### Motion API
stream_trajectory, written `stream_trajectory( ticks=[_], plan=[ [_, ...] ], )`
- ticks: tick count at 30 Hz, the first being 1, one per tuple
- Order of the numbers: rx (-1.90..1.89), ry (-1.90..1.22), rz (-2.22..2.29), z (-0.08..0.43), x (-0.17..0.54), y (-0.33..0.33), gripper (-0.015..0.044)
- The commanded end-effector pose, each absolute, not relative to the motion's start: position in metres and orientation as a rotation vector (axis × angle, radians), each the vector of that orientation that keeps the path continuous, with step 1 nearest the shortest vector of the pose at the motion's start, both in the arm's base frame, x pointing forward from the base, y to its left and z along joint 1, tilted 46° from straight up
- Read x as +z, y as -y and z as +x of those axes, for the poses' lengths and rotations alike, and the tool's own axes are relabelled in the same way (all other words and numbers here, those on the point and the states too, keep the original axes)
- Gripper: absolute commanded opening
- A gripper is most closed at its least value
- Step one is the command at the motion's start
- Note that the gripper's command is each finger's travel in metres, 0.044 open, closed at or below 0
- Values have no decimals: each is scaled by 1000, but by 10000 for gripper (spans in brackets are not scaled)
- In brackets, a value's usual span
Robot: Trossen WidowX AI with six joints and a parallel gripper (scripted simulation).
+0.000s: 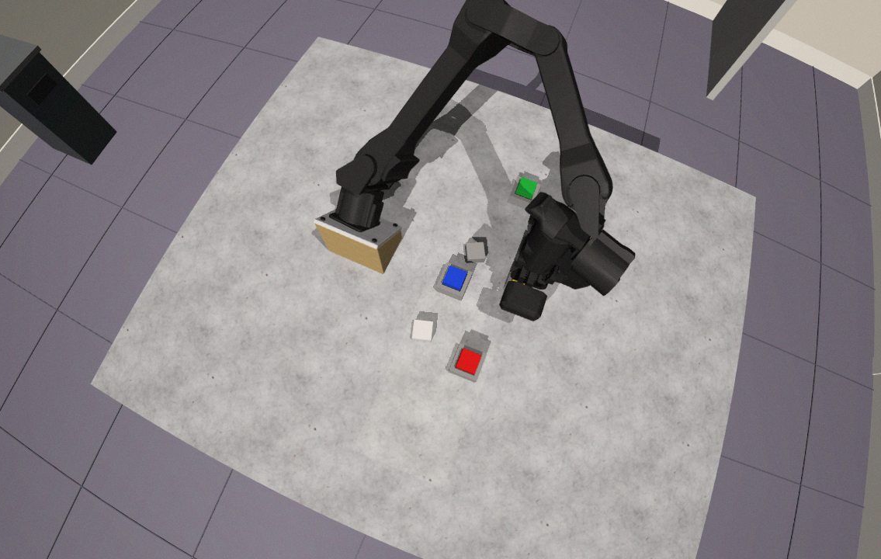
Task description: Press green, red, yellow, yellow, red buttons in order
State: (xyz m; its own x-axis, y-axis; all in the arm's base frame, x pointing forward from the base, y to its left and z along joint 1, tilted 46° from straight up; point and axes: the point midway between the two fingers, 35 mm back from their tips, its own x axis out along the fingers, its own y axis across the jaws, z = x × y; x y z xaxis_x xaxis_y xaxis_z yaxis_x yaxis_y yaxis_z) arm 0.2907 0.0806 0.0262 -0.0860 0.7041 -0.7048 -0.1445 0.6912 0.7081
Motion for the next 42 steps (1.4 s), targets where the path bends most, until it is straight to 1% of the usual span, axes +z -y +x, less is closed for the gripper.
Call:
stream_trajectory(
  ticks=[1, 13, 18, 42],
  plan=[
    [753, -1509, 494, 288, 25, -82, 20],
    [753, -1509, 494, 288, 25, -82, 20],
    [752, -1509, 493, 292, 48, -58, 20],
    [752, -1509, 494, 289, 27, -80, 20]
  ],
)
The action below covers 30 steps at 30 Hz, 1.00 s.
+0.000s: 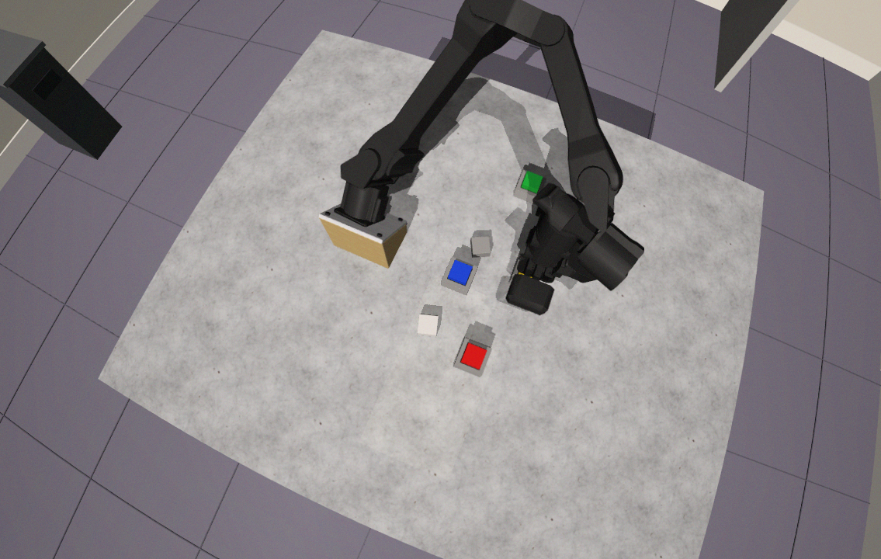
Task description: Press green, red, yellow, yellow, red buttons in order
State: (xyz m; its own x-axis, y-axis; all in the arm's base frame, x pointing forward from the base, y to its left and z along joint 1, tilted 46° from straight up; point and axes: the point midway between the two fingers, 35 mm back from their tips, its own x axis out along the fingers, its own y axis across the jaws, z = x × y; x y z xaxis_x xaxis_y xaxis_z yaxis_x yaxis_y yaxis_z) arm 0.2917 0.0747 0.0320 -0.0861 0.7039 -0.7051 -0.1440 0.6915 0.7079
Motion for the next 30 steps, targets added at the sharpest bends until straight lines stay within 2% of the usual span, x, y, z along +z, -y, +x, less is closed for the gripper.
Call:
stream_trajectory(
  ticks=[1, 22, 30],
  plan=[
    [753, -1509, 494, 289, 26, -81, 20],
    [753, -1509, 494, 288, 25, -82, 20],
    [752, -1509, 493, 292, 48, -58, 20]
  ],
)
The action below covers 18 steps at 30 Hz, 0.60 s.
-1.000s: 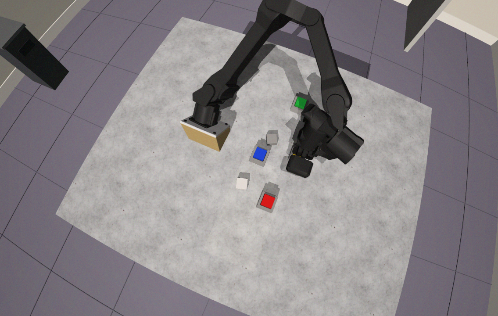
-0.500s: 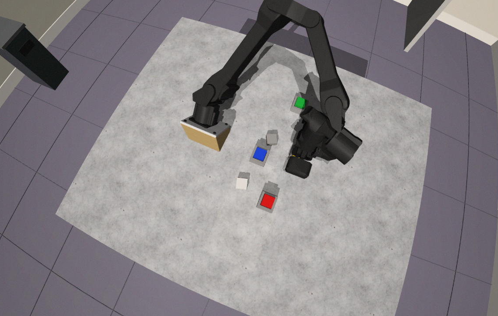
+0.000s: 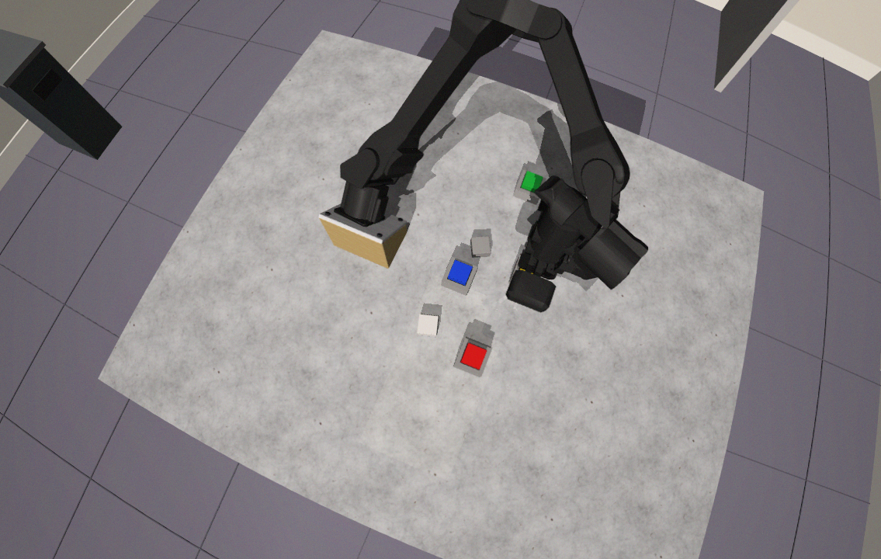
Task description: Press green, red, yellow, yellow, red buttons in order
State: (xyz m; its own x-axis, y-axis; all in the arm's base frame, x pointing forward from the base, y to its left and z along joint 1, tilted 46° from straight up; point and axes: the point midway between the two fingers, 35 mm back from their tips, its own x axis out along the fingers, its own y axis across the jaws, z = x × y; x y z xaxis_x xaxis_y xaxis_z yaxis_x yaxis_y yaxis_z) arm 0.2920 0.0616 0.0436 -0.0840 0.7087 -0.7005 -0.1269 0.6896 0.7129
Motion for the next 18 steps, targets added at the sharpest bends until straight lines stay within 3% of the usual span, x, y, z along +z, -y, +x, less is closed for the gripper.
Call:
stream_trajectory(
  ticks=[1, 11, 18],
  plan=[
    [751, -1509, 493, 292, 50, -56, 20],
    [750, -1510, 492, 297, 91, -14, 20],
    [733, -1513, 481, 301, 19, 64, 20]
  ],
)
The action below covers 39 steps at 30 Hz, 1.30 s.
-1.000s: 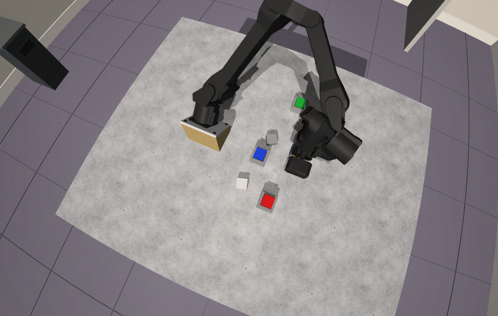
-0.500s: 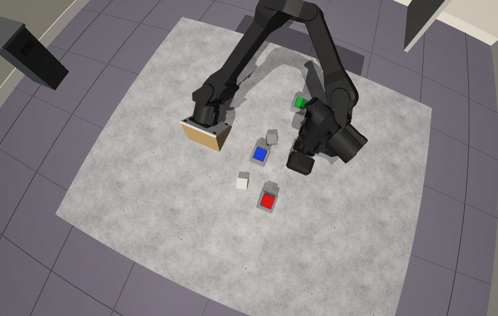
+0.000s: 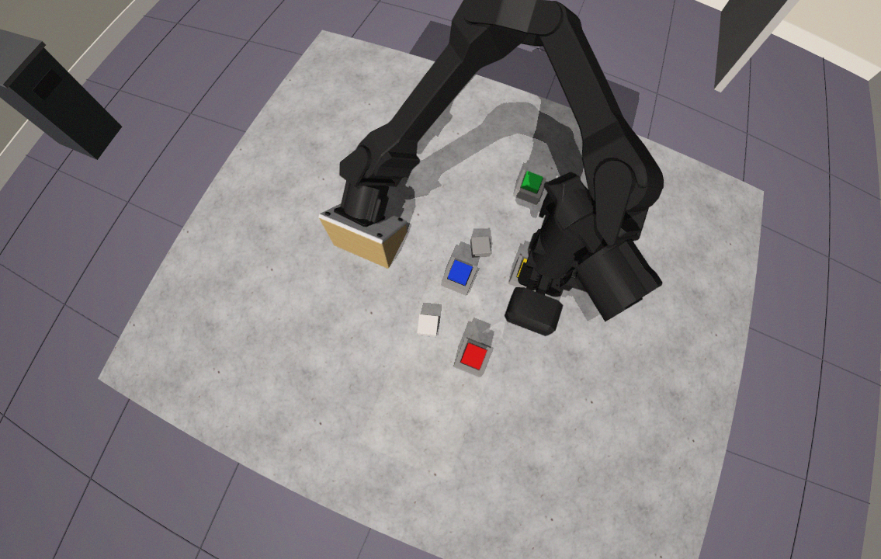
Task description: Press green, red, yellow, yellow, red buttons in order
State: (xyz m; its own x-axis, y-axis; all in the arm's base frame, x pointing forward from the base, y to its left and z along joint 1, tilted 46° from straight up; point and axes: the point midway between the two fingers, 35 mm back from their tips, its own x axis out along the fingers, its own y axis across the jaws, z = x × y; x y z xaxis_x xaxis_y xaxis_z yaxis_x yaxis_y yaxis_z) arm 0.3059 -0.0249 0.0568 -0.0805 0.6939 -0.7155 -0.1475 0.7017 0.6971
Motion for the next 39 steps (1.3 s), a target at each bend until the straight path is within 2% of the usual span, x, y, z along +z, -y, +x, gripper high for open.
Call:
stream_trajectory(
  ticks=[1, 5, 11, 17, 39],
  plan=[
    [734, -1513, 481, 299, 8, 75, 20],
    [743, -1511, 485, 285, -30, 111, 20],
    [744, -1511, 485, 284, -31, 112, 20],
    [745, -1510, 486, 279, -73, 70, 20],
    [746, -1509, 486, 277, -93, 50, 20]
  ],
)
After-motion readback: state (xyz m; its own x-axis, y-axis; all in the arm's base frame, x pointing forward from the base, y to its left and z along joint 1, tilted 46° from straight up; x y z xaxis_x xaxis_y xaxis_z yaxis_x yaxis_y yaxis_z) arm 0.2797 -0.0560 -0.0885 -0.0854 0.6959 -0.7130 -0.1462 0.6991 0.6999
